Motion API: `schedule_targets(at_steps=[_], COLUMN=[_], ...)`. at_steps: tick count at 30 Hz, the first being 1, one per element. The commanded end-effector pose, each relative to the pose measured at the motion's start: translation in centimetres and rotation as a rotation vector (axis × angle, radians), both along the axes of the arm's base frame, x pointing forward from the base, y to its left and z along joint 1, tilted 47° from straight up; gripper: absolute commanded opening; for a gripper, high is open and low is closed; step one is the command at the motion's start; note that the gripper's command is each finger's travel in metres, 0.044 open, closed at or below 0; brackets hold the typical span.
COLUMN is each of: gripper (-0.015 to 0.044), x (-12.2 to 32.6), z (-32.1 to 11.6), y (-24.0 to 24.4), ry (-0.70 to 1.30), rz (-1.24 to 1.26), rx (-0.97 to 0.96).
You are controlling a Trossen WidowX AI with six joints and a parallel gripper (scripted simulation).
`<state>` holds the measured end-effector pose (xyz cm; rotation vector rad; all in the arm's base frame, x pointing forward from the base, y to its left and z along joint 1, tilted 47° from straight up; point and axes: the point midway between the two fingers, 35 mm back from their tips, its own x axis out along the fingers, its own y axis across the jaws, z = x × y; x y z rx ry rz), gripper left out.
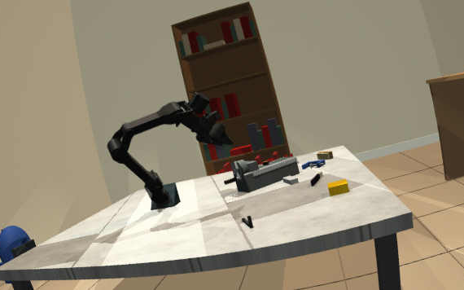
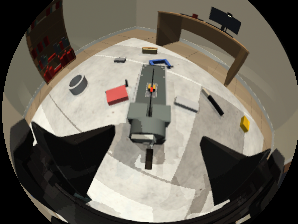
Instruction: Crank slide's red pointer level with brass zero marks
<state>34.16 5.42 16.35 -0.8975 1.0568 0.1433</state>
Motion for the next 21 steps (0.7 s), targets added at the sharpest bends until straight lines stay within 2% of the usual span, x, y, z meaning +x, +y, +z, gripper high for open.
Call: schedule_targets(at_steps=[1, 21], gripper=[0.044, 0.044], x=[-0.5, -1.1], z=[-0.3, -5.0], y=[-0.1, -5.2], ry=[0.023, 0.028], rz=[0.03, 0.04], rx=[-0.002, -0.001])
